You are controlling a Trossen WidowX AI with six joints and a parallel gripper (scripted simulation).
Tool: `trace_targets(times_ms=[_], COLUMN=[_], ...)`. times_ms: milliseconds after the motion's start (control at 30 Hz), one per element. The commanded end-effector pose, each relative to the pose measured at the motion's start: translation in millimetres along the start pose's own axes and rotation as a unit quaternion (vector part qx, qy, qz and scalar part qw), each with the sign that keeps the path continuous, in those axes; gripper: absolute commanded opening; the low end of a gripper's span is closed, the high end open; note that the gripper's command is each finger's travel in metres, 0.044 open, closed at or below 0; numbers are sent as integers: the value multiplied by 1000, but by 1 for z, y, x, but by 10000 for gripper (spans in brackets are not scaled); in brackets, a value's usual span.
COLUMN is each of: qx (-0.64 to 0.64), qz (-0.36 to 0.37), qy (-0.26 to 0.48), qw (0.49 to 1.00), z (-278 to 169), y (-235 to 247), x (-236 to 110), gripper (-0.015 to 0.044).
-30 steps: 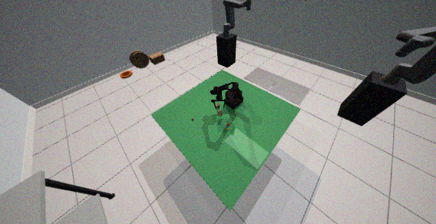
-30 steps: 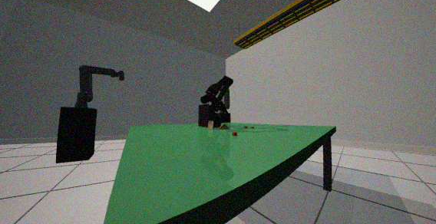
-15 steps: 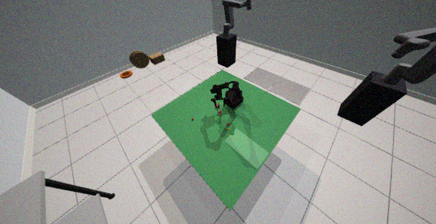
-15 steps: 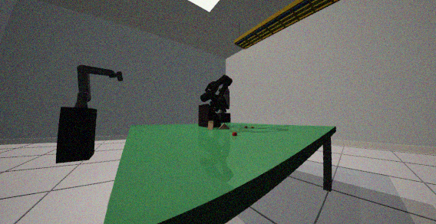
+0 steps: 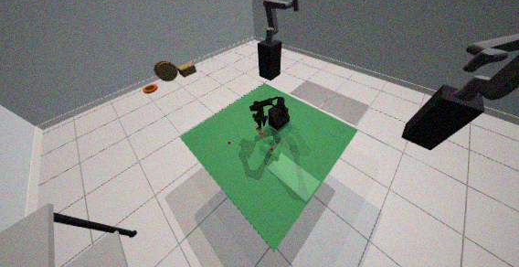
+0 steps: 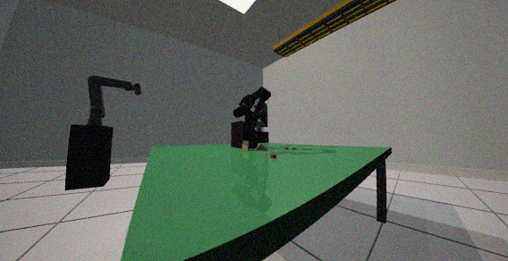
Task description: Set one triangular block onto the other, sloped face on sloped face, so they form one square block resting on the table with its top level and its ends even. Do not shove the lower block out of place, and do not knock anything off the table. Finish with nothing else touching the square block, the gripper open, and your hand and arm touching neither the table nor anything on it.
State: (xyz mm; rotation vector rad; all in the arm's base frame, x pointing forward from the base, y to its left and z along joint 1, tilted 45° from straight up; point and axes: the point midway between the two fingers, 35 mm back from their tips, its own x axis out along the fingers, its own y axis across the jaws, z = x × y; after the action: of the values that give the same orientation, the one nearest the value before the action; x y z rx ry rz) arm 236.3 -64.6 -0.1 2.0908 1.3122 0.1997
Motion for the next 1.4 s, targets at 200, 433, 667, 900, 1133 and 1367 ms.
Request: trace_targets(times_ms=[200,433,667,900,1133,1367], qx=[-599,-738,-844,-846,-846,-846], qz=[-91,-110,-118,-118,-118,-118], qy=[28,53,81,82,82,82], qw=[795,663,518,513,513,513], z=[16,22,26,26,26,26], y=[-24,-30,-34,-34,-34,-34], x=[-4,-6,-8,-8,-8,-8], gripper=[440,440,440,440,440,440])
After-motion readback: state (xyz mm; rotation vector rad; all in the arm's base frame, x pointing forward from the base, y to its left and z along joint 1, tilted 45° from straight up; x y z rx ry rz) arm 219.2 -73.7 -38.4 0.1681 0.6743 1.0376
